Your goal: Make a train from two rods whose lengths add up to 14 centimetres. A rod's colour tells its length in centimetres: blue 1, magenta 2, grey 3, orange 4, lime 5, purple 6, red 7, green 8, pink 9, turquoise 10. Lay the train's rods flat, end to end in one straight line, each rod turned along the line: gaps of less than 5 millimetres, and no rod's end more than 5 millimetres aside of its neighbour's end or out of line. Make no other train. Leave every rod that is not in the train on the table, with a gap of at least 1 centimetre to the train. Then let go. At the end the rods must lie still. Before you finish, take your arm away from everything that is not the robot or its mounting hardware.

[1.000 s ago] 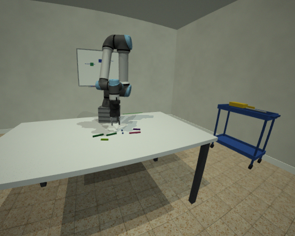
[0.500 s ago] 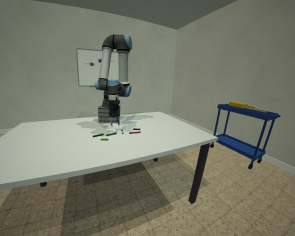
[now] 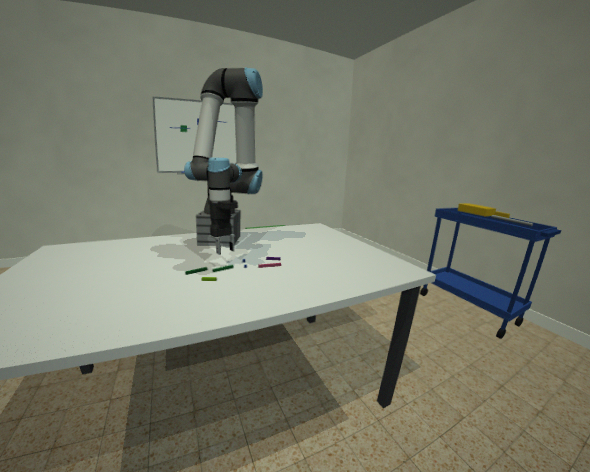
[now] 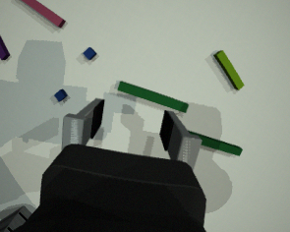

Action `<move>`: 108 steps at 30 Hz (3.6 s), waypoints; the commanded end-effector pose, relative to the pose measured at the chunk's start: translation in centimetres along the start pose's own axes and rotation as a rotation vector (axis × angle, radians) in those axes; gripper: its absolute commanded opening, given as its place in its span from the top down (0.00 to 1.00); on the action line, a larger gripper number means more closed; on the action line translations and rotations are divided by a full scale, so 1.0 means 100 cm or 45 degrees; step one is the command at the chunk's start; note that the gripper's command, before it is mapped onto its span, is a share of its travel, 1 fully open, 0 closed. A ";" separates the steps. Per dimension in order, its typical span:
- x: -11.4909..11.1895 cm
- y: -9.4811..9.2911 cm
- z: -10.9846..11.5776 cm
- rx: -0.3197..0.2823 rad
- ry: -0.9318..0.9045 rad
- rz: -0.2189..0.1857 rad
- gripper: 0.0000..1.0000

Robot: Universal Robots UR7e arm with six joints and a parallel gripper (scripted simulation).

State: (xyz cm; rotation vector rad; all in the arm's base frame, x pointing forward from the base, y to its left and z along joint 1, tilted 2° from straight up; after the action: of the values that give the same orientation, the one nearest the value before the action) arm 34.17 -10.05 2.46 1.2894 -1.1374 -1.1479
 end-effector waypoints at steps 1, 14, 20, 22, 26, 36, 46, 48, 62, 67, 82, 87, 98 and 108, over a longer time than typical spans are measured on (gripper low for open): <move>0.013 0.000 -0.003 0.001 0.165 0.002 0.00; 0.054 0.001 -0.004 0.001 0.675 0.002 0.00; 0.077 0.001 0.000 0.000 0.947 0.002 0.00; 0.084 0.000 0.001 0.000 1.032 0.002 0.00; 0.098 0.000 0.005 0.000 1.185 0.002 0.00; 0.119 0.000 0.012 0.000 1.416 0.002 0.00; 0.130 0.000 0.016 0.000 1.531 0.002 0.00; 0.131 0.000 0.016 0.000 1.544 0.002 0.00; 0.132 0.000 0.017 0.000 1.556 0.002 0.00; 0.132 0.000 0.017 0.000 1.556 0.002 0.00; 0.132 0.000 0.017 0.000 1.556 0.002 0.00; 0.132 0.000 0.017 0.000 1.556 0.002 0.00; 0.132 0.000 0.017 0.000 1.556 0.002 0.00; 0.132 0.000 0.017 0.000 1.556 0.002 0.00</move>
State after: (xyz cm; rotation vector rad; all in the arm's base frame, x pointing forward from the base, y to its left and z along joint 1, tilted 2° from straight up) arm 33.81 -23.36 2.00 1.5935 -0.2096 -0.1859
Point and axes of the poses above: the point where the finger pads meet when closed, its own y axis back along the fingers, its own x axis across the jaws, z = x × y, the point moved 9 cm from there along y, back along the fingers, and after that the axes turned 4 degrees about -y, right-handed, at the moved point
